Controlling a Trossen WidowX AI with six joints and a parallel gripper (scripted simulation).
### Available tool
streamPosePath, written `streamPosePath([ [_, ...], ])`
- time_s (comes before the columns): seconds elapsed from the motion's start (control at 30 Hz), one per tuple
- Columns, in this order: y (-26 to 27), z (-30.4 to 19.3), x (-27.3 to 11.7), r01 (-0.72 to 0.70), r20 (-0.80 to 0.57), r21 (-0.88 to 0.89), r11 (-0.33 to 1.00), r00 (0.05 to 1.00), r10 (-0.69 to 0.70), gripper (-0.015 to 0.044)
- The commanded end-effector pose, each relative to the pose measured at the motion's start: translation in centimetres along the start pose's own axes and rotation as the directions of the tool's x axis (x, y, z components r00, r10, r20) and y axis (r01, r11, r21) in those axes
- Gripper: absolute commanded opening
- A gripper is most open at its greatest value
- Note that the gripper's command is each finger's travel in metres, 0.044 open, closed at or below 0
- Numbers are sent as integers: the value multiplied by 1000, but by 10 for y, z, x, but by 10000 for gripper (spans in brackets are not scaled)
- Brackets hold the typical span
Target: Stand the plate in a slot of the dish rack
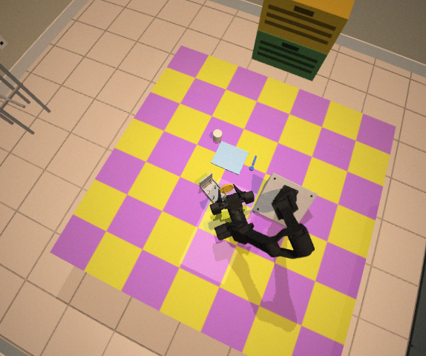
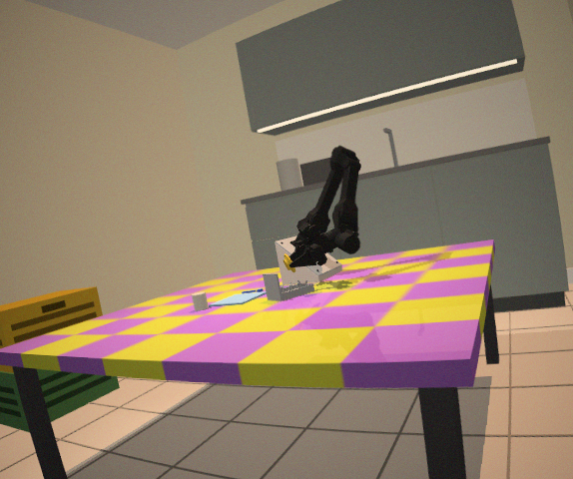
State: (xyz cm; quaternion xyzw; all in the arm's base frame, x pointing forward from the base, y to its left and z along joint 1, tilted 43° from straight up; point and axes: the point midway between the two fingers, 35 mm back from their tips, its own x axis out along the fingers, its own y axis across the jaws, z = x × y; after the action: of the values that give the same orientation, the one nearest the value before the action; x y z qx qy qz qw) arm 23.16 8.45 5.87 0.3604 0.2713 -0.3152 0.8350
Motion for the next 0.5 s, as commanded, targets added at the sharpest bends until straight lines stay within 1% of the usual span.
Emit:
streamPosePath([
  [0.0,1,-2,-4,-56,42,-8,998,998,56,0],
  [0.23,7,-6,-15,-181,119,-23,983,976,182,0],
  [0.47,11,-9,-30,-304,186,-32,952,934,305,0],
])
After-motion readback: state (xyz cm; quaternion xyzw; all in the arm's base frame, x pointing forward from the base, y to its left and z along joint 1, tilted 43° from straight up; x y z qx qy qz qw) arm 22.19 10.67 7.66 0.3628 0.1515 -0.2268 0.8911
